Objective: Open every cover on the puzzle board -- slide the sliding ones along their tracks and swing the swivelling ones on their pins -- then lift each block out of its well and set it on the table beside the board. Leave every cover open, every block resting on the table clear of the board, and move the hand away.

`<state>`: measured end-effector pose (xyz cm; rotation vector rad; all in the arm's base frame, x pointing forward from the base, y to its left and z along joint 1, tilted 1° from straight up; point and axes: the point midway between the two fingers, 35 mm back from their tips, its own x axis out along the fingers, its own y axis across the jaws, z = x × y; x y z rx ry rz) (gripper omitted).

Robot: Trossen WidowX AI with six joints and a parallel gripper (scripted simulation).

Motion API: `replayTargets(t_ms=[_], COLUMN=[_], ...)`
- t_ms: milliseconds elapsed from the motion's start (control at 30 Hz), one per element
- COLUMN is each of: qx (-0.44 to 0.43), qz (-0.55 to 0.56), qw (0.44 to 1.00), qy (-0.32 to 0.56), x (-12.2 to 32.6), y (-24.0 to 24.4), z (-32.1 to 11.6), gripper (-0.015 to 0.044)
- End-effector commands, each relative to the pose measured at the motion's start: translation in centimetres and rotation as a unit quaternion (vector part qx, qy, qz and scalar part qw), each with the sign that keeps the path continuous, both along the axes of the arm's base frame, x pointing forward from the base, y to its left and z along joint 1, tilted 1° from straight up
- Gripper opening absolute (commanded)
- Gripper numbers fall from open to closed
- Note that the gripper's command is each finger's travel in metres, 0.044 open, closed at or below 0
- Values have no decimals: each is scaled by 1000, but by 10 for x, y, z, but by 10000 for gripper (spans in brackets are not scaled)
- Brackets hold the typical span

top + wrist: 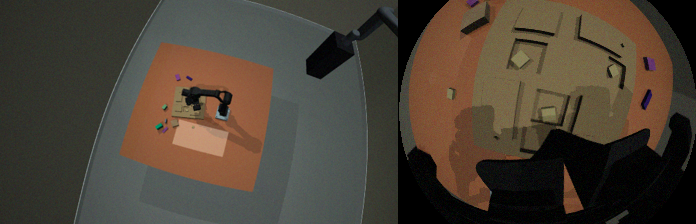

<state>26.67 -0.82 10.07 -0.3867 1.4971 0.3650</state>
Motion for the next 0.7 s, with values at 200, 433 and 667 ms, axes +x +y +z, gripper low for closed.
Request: replayTargets(t_ms=[200, 433, 667], qx=[2, 2, 2], qz=[7, 7, 7], qw=[1000, 1000, 1000], qy=[2, 2, 2], x=[1, 2, 2], y=[-3, -2, -1], z=[-30, -52, -55], gripper=[0, 0, 0])
